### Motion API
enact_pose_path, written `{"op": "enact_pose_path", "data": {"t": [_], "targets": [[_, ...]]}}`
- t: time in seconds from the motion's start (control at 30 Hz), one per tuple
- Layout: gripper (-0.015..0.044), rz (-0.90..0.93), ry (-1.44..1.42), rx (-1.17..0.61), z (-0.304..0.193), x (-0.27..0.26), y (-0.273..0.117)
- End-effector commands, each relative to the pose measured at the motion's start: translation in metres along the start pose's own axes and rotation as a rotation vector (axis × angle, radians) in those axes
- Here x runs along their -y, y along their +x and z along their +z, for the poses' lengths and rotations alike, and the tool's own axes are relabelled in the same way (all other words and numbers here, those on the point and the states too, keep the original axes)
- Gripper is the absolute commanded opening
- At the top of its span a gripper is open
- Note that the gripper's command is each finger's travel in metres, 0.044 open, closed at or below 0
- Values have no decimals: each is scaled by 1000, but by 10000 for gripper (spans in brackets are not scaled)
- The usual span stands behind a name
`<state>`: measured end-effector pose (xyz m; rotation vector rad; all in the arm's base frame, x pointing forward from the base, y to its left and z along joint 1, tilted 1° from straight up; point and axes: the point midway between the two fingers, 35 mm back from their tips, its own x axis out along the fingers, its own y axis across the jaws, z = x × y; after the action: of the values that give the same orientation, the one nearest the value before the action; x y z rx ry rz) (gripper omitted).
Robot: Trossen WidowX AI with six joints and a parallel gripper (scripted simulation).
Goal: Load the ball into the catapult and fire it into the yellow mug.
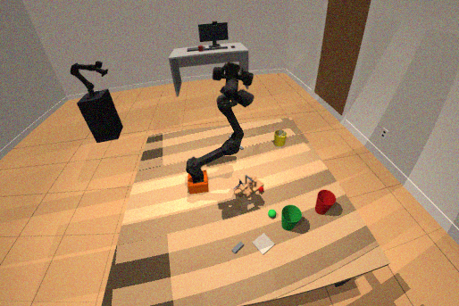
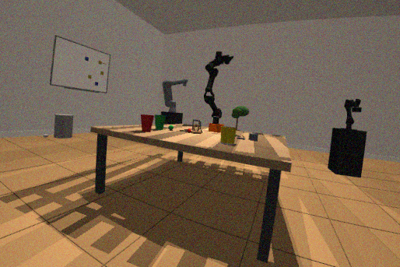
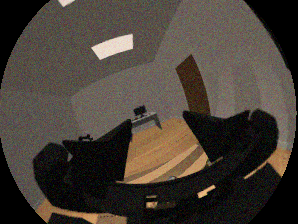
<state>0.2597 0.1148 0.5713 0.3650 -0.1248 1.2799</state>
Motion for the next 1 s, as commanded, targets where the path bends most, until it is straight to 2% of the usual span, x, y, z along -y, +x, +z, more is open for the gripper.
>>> {"op": "enact_pose_path", "data": {"t": [0.0,0.03,0.47,0.97], "targets": [[426,-1,0,2,1,0,0],[440,-5,-2,9,2,-1,-2],[440,-137,-117,165,47,-38,-41],[440,-271,-424,291,78,-106,-68]]}}
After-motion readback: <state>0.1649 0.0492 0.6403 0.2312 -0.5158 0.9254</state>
